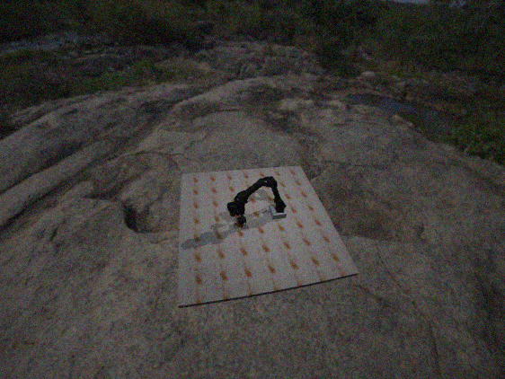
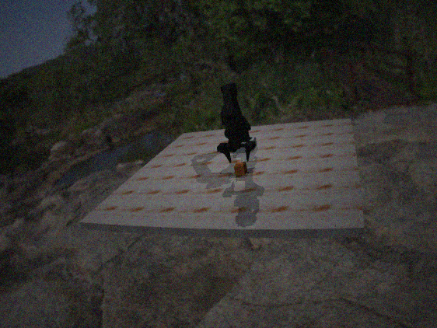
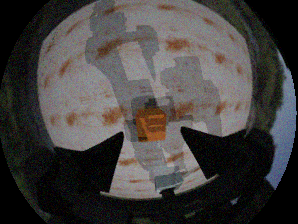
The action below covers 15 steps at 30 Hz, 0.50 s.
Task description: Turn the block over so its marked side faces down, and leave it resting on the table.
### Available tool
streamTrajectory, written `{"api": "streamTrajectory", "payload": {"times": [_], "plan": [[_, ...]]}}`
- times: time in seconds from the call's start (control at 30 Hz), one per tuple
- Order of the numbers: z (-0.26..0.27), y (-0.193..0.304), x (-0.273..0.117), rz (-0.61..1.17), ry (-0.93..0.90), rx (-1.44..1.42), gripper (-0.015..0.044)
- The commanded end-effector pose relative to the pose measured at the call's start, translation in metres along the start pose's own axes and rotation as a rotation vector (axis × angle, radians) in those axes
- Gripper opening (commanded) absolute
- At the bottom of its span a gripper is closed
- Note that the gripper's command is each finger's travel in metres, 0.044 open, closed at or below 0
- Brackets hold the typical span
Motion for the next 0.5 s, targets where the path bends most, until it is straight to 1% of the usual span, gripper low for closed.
{"api": "streamTrajectory", "payload": {"times": [0.0,0.47], "plan": [[0.001,0.002,0.01,0.014,-0.005,-0.007,0.044],[0.001,0.003,0.032,0.014,-0.005,-0.007,0.044]]}}
Point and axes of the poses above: the point midway between the two fingers, 35 mm back from their tips, its own x axis out along the fingers, its own z axis across the jaws, y = z × x, the point moved 2 cm from there along -x, back along the fingers, and after that the axes turned 7 degrees about -x, right-handed, at the moved point
